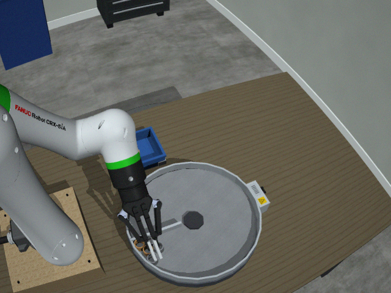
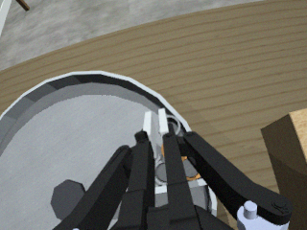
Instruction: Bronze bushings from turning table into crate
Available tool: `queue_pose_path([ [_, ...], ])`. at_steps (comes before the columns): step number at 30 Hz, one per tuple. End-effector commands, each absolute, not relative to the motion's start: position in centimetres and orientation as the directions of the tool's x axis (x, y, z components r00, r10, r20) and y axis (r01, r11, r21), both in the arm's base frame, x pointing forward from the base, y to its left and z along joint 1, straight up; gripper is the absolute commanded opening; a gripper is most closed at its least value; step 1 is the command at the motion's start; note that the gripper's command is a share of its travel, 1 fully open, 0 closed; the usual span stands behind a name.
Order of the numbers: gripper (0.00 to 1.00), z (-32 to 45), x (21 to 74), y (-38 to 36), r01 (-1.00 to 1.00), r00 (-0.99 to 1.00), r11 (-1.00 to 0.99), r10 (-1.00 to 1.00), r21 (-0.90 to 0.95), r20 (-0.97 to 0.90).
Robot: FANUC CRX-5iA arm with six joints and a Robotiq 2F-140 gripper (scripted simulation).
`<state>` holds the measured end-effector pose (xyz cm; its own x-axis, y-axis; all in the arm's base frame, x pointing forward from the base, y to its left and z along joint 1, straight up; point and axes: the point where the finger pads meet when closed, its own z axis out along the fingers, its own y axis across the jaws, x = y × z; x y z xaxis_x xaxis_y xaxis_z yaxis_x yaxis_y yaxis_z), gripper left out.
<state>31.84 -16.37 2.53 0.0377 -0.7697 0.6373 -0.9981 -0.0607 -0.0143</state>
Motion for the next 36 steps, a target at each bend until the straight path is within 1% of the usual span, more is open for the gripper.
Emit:
queue_pose_path([
  [1,0.06,2.5,31.9,-16.4,-0.998,0.037,-0.061,-0.77,-0.015,0.637],
  [36,0.06,1.4,31.9,-16.4,-0.998,0.037,-0.061,-0.77,-0.015,0.637],
])
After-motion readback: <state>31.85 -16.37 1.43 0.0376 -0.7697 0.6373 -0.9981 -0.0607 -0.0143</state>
